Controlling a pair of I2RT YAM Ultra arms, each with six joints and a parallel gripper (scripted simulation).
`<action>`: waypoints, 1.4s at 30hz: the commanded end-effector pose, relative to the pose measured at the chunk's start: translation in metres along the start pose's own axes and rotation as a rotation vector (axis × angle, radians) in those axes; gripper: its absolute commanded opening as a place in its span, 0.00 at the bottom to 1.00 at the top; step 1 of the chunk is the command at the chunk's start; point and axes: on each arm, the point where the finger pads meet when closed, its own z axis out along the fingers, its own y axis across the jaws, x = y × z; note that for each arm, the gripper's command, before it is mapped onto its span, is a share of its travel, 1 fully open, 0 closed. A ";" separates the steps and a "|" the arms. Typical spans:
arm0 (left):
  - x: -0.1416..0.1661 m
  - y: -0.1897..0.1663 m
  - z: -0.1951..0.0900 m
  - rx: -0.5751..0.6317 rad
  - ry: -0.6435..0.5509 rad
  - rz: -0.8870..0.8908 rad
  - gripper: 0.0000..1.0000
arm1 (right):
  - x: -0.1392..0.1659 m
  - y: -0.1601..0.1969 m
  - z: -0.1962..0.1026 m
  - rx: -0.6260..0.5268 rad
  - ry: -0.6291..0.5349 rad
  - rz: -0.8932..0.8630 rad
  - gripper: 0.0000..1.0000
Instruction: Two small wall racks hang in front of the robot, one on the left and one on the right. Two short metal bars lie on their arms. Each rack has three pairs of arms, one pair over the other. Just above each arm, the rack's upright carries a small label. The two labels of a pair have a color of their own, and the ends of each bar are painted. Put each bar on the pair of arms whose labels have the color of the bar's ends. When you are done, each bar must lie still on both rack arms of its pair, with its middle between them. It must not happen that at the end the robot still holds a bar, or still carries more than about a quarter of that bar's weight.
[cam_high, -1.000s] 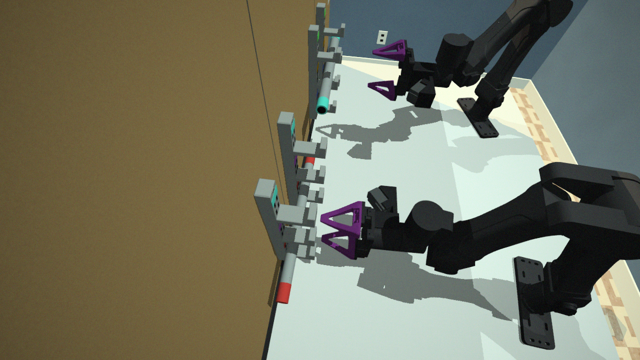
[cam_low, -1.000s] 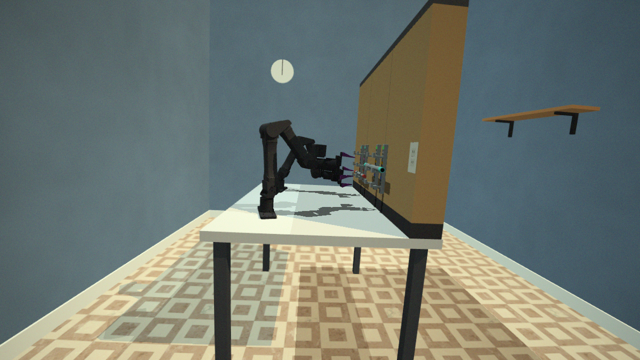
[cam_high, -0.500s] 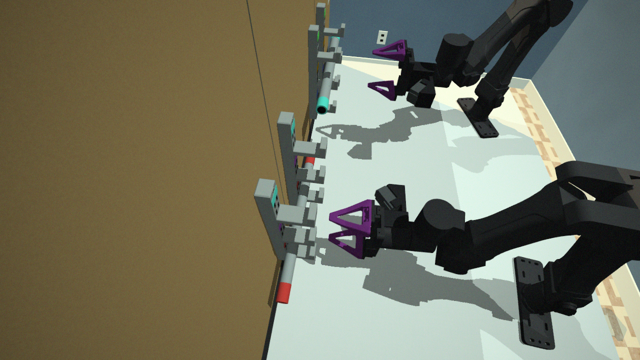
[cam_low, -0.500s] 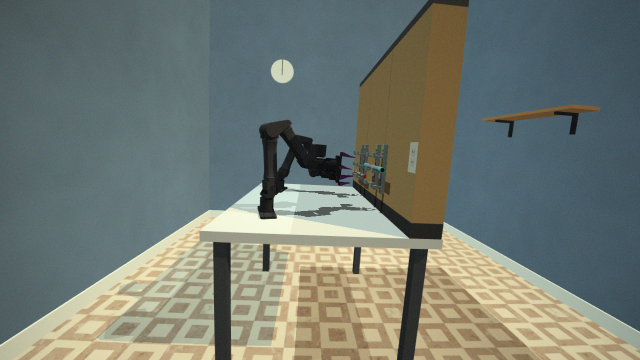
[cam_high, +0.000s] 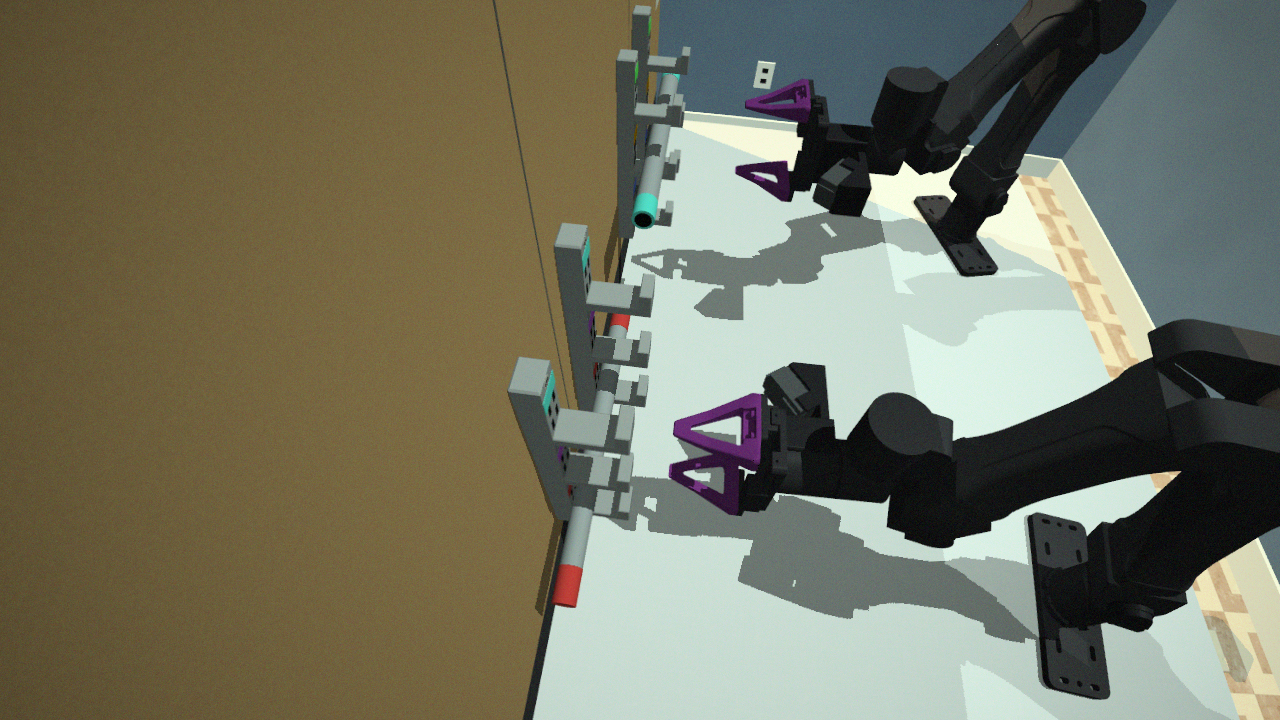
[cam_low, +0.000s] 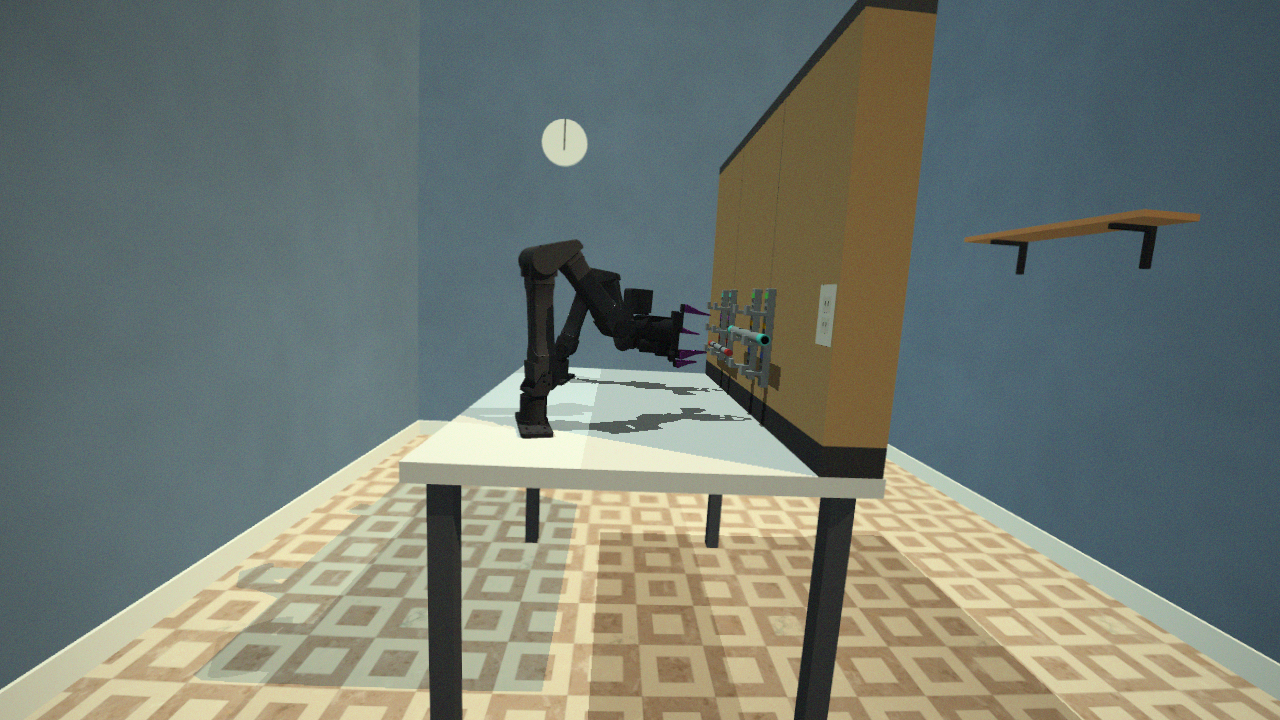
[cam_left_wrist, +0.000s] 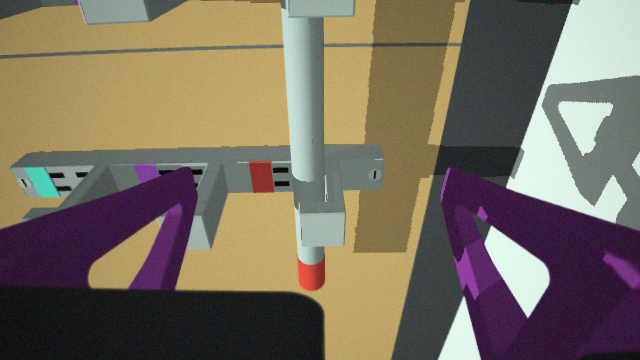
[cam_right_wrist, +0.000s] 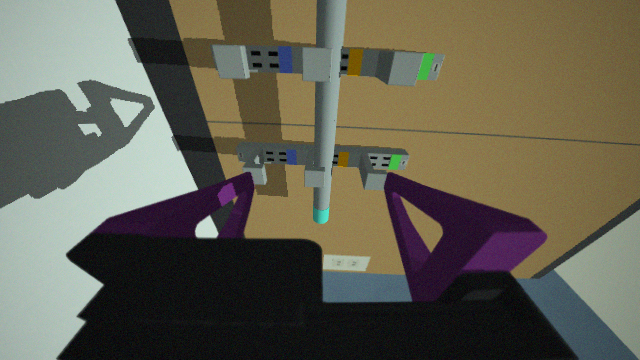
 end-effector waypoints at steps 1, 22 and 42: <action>-0.004 0.017 -0.006 -0.026 -0.005 -0.013 1.00 | -0.003 -0.010 -0.001 0.037 -0.005 0.027 1.00; -0.003 0.038 -0.018 -0.026 -0.005 -0.013 1.00 | -0.003 -0.010 -0.001 0.037 -0.005 0.027 1.00; -0.003 0.057 -0.029 -0.026 -0.005 -0.013 1.00 | -0.003 -0.010 -0.001 0.037 -0.005 0.027 1.00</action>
